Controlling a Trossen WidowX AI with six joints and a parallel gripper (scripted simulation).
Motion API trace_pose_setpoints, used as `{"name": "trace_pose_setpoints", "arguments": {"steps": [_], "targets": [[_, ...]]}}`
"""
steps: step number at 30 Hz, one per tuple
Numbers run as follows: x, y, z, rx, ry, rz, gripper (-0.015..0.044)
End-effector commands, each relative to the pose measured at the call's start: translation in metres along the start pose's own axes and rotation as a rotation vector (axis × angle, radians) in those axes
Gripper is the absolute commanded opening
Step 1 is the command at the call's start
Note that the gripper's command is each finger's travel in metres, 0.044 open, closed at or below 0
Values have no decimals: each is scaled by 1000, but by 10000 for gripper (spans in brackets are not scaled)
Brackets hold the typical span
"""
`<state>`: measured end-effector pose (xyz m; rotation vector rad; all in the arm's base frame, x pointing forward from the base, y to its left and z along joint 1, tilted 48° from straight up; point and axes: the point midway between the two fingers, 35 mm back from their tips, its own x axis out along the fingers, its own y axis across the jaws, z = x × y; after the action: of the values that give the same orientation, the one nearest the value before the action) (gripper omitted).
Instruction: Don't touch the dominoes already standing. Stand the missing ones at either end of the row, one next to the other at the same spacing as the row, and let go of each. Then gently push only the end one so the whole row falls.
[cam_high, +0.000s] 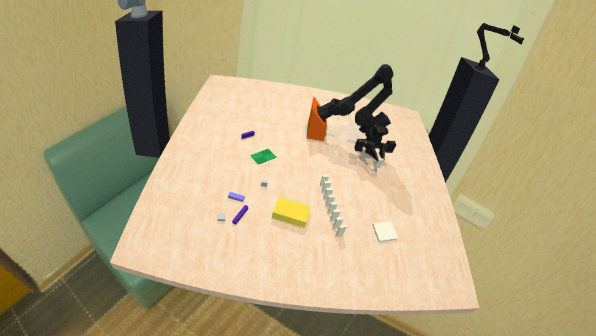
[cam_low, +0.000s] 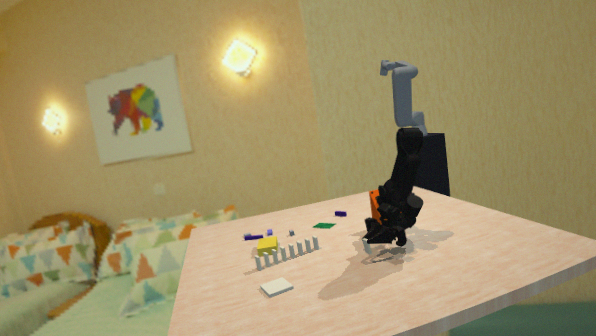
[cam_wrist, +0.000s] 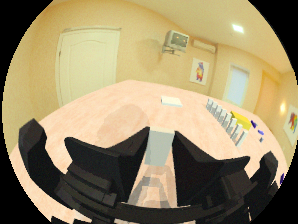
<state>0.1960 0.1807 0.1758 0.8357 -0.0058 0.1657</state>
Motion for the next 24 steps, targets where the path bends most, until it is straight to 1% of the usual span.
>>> {"name": "trace_pose_setpoints", "arguments": {"steps": [1, 14, 24], "targets": [[0, -2, -7, 3, 2, -5, 107], [1, -9, -27, 4, 11, -12, 107], [1, -10, -28, 4, 11, -12, 107]]}}
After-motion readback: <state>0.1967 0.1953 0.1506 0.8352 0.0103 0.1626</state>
